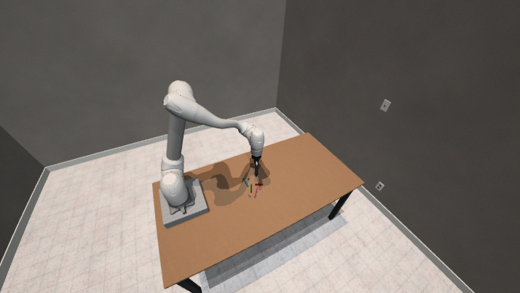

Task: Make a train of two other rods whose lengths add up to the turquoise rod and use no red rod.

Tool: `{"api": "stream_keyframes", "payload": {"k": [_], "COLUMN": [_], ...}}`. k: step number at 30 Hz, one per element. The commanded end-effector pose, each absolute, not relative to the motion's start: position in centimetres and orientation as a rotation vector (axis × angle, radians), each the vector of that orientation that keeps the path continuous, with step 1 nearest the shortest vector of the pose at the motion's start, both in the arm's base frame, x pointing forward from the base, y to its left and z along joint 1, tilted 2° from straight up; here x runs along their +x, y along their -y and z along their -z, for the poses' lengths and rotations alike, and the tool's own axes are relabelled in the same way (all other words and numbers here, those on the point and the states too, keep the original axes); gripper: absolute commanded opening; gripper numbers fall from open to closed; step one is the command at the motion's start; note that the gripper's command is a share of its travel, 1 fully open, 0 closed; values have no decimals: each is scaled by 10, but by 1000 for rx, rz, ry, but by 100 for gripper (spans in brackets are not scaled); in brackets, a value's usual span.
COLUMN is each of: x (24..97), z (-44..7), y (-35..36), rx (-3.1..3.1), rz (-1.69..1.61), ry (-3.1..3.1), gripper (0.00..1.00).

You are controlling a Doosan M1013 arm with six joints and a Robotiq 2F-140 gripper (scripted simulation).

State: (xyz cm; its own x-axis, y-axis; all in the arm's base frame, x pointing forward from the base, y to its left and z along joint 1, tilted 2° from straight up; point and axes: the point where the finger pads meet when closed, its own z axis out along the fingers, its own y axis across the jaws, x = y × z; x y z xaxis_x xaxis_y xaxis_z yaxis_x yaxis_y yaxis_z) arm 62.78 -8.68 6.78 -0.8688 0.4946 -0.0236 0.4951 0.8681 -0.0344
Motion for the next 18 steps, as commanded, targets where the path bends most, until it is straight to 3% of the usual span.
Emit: {"api": "stream_keyframes", "payload": {"k": [1,18], "x": [621,599], "z": [-58,-30], "y": [94,112], "rx": [632,154], "rz": [43,47], "ry": [-3059,-3113], "gripper": [100,100]}}
